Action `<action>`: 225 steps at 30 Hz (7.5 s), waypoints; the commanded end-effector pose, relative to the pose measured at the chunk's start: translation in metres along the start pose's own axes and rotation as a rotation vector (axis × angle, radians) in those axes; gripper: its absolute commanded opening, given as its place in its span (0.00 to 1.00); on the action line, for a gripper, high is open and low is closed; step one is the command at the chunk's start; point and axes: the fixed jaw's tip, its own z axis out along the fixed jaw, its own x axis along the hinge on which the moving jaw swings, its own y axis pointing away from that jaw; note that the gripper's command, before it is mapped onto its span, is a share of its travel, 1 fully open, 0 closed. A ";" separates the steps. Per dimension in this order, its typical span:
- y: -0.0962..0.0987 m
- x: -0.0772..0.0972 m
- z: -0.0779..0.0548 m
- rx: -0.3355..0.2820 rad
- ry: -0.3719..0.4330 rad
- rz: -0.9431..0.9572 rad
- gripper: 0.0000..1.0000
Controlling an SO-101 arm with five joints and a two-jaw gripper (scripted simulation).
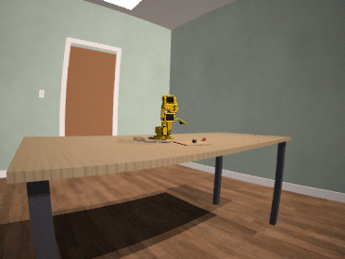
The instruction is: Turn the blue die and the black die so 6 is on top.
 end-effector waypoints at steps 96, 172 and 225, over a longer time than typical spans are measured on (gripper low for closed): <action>0.049 0.043 0.010 0.087 -0.002 0.278 0.00; 0.047 0.043 0.036 0.087 -0.002 0.278 0.00; 0.046 0.043 0.043 0.087 -0.002 0.278 0.04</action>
